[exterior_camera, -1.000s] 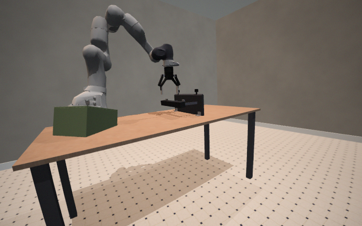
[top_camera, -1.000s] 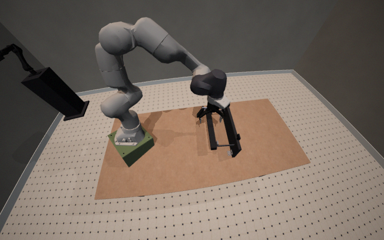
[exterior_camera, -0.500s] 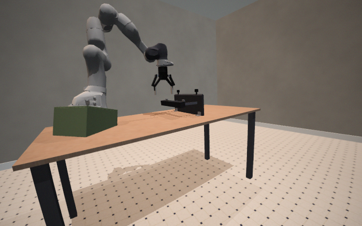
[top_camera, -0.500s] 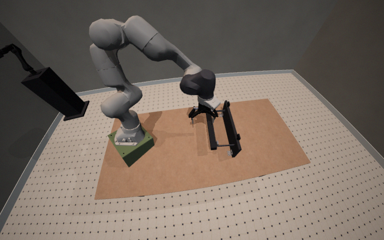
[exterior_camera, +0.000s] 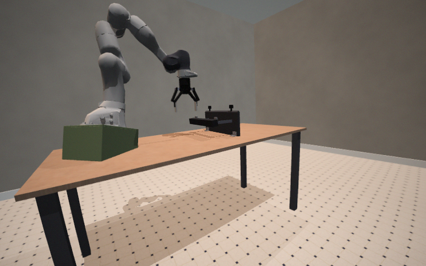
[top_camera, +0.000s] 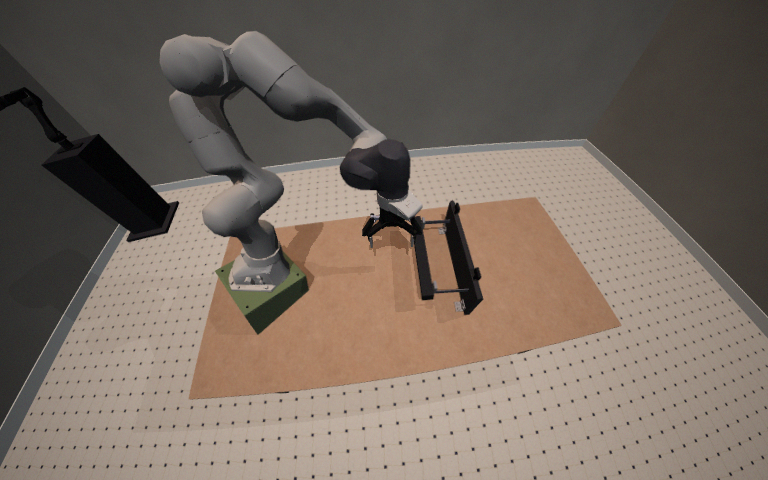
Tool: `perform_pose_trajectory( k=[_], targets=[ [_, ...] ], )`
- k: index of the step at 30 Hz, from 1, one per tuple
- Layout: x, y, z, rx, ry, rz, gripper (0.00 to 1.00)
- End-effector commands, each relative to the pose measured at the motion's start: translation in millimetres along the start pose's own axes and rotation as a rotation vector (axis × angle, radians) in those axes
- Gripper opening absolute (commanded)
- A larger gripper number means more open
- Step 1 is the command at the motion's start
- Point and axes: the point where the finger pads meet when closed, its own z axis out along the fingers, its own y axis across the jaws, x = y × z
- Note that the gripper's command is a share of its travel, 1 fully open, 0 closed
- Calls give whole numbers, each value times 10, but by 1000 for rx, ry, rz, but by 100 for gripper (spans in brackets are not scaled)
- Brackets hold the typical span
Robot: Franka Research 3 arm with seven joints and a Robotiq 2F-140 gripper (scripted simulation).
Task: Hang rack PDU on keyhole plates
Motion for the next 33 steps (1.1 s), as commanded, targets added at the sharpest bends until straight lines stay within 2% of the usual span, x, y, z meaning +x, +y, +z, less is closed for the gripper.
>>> perform_pose_trajectory(
  k=[1, 33],
  targets=[
    [3, 50, -7, 6, -4, -24, 100],
    [4, 82, -7, 6, -4, -24, 100]
  ],
)
